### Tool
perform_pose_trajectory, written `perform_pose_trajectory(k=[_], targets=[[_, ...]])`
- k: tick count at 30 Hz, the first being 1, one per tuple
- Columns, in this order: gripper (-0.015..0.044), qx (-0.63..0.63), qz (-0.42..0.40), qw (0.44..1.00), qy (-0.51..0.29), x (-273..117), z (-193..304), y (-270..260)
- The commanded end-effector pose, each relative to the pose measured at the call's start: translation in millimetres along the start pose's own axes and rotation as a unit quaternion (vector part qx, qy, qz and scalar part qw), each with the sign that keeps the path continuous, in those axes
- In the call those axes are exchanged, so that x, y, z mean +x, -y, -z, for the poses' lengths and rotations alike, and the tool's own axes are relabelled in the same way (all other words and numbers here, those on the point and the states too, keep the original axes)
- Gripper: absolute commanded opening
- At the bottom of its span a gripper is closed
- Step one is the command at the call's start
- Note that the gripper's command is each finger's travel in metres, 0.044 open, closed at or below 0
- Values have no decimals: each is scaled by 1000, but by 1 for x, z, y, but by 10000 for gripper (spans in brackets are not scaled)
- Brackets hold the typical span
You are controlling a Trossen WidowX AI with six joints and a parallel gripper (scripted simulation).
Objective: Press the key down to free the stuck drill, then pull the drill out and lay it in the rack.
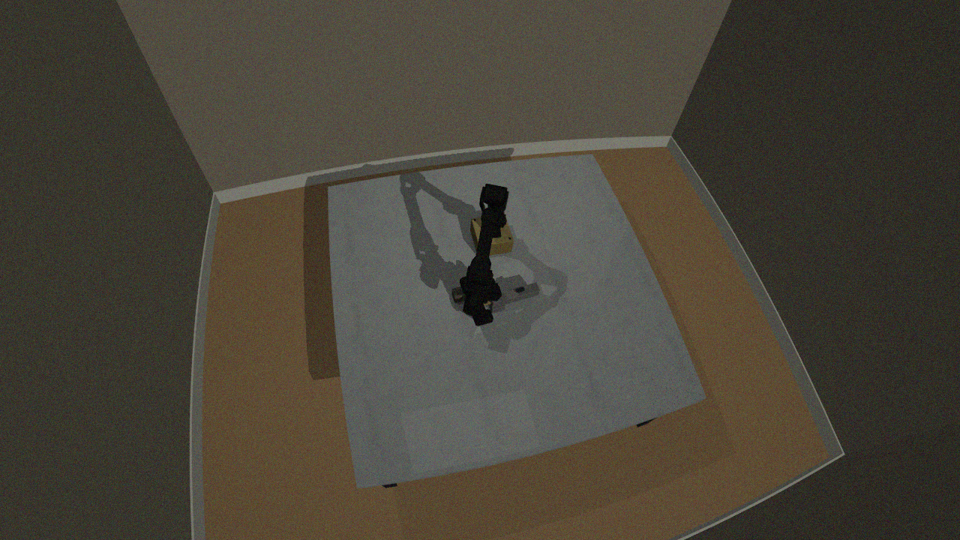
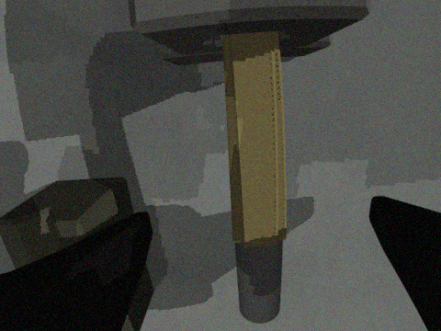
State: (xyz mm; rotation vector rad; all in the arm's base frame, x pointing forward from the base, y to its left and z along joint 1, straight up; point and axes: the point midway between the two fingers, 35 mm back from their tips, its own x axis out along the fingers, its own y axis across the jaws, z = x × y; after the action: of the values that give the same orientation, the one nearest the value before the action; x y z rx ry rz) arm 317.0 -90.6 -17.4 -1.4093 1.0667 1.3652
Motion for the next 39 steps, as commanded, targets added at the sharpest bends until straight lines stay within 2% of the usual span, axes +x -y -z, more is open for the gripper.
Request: perform_pose_trajectory(k=[1, 19, 34, 39], targets=[[440, 2, -1, 1000, 0, 1, -3, -1], [440, 2, -1, 1000, 0, 4, -10, -2], [46, -1, 0, 1000, 0, 3, -8, 0], [13, -1, 0, 1000, 0, 3, -8, 0]])
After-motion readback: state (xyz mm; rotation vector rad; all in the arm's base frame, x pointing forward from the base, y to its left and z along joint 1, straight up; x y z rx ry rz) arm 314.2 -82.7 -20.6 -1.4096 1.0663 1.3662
